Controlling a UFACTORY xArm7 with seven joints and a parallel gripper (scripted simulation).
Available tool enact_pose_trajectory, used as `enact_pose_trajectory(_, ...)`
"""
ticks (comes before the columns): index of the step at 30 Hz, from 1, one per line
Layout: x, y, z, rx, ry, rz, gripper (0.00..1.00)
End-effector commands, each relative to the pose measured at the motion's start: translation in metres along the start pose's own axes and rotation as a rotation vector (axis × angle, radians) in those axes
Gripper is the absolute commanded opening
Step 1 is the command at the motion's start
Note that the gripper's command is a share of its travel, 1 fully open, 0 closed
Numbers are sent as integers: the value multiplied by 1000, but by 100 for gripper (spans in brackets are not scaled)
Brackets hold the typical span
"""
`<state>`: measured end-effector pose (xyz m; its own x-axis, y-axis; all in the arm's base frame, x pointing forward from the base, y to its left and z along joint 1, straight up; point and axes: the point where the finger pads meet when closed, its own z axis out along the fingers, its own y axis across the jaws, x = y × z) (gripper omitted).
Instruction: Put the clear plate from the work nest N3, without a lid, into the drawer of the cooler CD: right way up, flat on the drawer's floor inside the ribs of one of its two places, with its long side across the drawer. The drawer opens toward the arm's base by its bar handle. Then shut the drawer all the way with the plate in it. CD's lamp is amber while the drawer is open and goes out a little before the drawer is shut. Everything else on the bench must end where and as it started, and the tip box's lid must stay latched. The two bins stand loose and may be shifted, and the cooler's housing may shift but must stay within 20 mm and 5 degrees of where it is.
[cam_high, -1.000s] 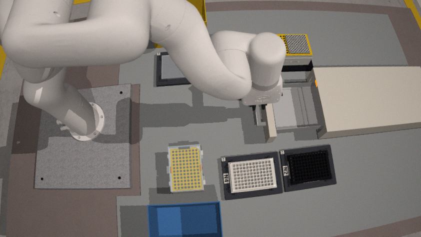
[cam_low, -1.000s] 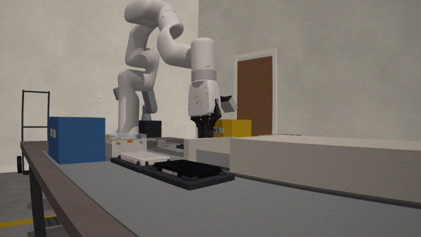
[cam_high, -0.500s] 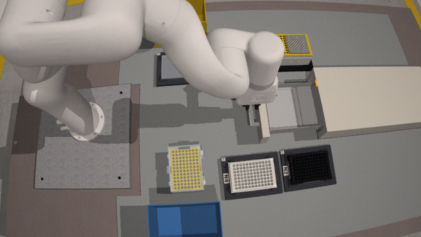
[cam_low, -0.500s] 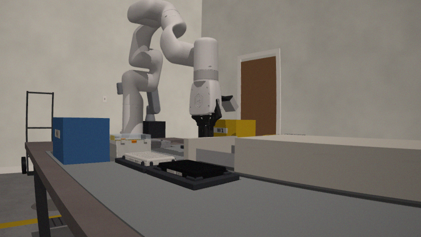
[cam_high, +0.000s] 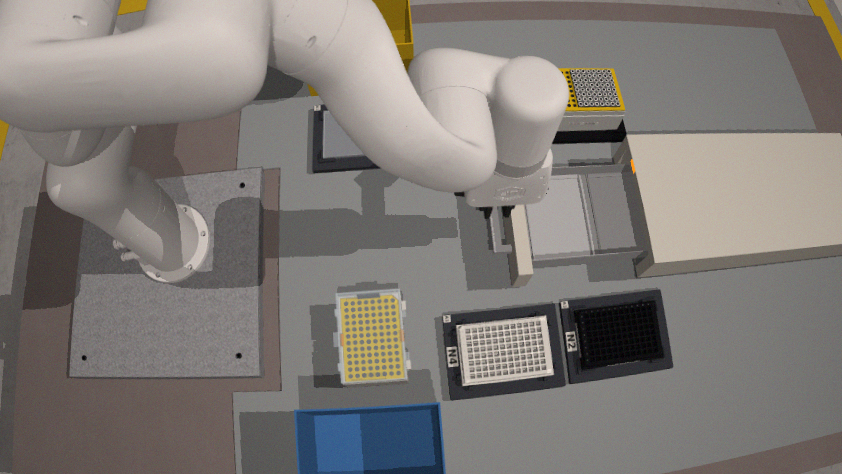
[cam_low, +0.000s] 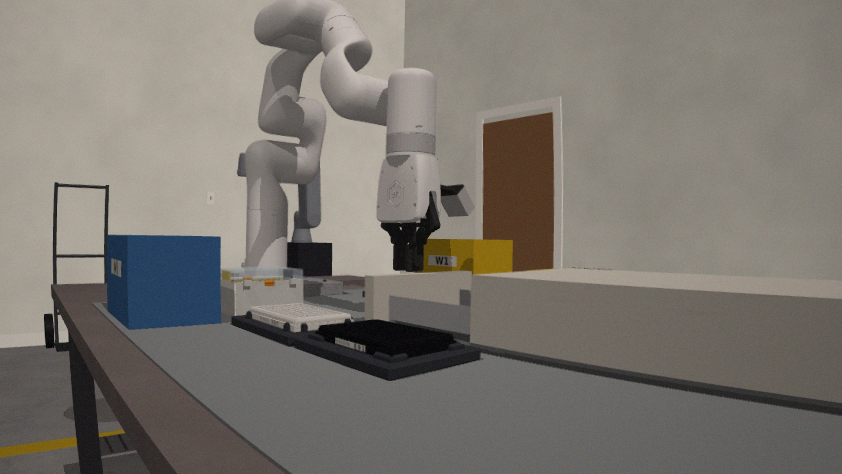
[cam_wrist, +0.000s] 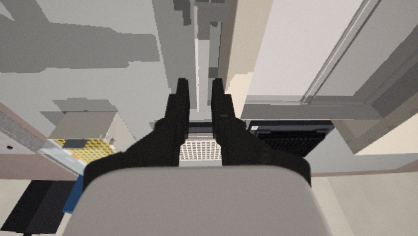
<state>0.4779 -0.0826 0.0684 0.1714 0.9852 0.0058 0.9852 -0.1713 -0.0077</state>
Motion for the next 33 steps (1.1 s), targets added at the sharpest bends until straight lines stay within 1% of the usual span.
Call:
enact_pose_trajectory(1, 0, 4, -12, -13, 0, -1, 21)
enact_pose_trajectory(3, 0, 4, -12, -13, 0, -1, 21)
enact_pose_trajectory(18, 0, 4, -37, -13, 0, -1, 21)
enact_pose_trajectory(20, 0, 4, -37, -13, 0, -1, 21)
enact_pose_trajectory(33, 0, 4, -58, -13, 0, -1, 21)
